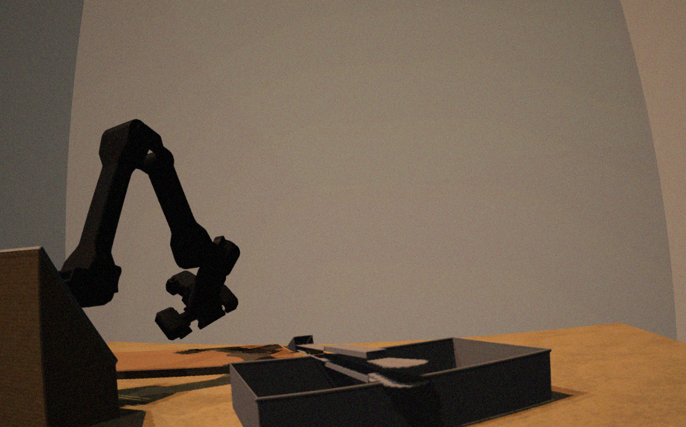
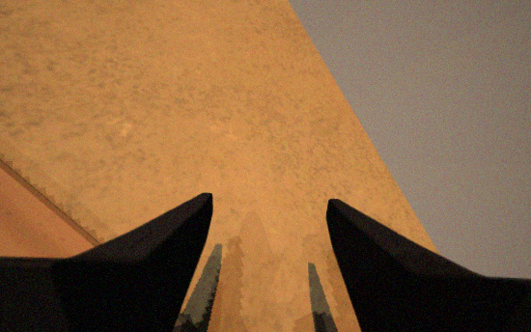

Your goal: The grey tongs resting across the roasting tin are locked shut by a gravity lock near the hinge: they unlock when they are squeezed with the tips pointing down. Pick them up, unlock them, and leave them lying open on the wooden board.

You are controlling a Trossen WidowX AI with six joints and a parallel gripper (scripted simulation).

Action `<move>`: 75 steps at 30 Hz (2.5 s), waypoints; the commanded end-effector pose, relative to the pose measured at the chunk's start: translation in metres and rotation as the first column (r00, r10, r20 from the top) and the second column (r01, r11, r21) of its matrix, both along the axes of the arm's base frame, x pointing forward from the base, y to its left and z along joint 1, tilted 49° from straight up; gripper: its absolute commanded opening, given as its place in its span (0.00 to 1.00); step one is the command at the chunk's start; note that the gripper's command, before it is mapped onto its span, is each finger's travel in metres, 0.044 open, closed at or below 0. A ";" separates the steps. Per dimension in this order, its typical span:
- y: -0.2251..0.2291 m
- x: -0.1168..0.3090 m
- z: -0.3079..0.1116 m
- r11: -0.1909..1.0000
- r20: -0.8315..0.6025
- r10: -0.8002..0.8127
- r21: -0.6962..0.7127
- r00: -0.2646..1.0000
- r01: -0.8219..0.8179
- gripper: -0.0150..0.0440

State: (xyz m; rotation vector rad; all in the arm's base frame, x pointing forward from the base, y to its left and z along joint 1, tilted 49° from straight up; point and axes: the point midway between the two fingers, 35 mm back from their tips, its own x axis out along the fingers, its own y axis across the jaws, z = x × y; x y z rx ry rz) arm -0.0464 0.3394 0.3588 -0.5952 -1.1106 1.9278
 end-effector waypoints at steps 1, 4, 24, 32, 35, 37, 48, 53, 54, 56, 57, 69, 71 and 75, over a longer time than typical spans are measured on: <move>0.006 0.046 0.014 0.987 -0.088 -0.159 -0.038 0.983 0.156 0.69; 0.000 0.073 0.023 0.971 -0.118 -0.237 -0.023 0.964 0.236 0.69; -0.082 0.303 -0.062 0.635 0.140 -0.741 -0.170 0.657 0.753 0.69; -0.151 0.366 -0.123 0.536 0.247 -0.769 -0.252 0.589 0.806 0.69; -0.182 0.382 -0.145 0.497 0.264 -0.782 -0.284 0.565 0.820 0.69; -0.200 0.389 -0.158 0.484 0.279 -0.781 -0.294 0.558 0.824 0.69; -0.273 0.403 -0.205 0.429 0.275 -0.808 -0.332 0.522 0.840 0.69; -0.302 0.392 -0.232 0.460 0.233 -0.809 -0.320 0.539 0.828 0.69; -0.304 0.392 -0.233 0.452 0.229 -0.814 -0.327 0.534 0.830 0.69; -0.306 0.391 -0.236 0.460 0.224 -0.812 -0.322 0.539 0.828 0.69; -0.307 0.389 -0.238 0.468 0.218 -0.811 -0.316 0.543 0.826 0.69; -0.320 0.374 -0.260 0.542 0.187 -0.800 -0.183 0.570 0.821 0.69; -0.320 0.374 -0.260 0.542 0.187 -0.800 -0.183 0.570 0.821 0.69; -0.322 0.368 -0.263 0.540 0.187 -0.801 -0.183 0.568 0.822 0.69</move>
